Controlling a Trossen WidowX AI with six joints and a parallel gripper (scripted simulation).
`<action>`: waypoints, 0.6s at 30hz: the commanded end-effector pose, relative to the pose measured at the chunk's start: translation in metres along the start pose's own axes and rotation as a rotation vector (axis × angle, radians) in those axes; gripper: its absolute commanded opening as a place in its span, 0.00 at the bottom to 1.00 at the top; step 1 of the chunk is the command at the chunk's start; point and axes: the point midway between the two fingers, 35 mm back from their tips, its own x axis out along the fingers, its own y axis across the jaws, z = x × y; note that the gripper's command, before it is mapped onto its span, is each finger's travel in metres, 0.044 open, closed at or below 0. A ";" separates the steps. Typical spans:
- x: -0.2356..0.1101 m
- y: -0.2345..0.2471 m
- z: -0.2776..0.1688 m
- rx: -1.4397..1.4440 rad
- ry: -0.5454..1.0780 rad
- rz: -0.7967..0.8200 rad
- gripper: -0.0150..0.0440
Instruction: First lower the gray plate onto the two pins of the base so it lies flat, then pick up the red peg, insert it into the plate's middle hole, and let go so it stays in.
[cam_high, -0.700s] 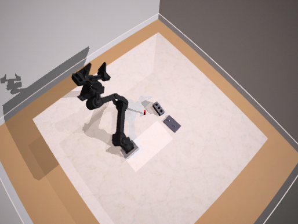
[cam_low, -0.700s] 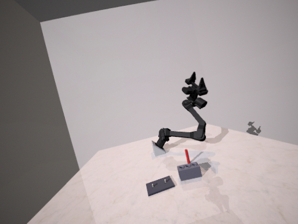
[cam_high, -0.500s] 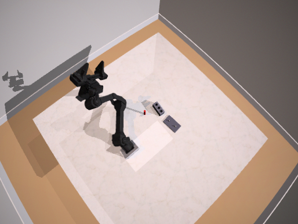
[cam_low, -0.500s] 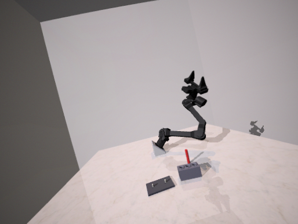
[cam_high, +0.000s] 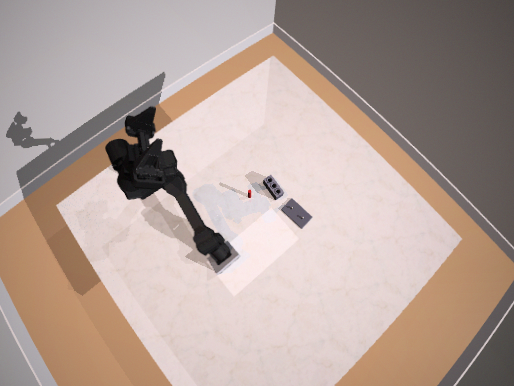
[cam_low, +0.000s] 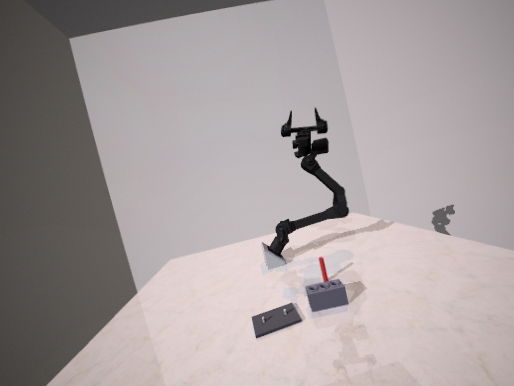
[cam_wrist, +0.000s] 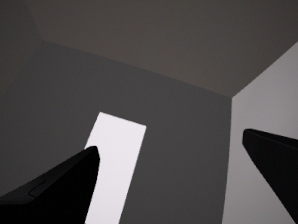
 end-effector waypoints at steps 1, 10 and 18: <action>0.025 0.034 0.021 0.216 -0.089 0.047 1.00; 0.074 0.081 0.119 0.678 -0.394 0.209 1.00; 0.088 0.089 0.201 0.857 -0.610 0.338 1.00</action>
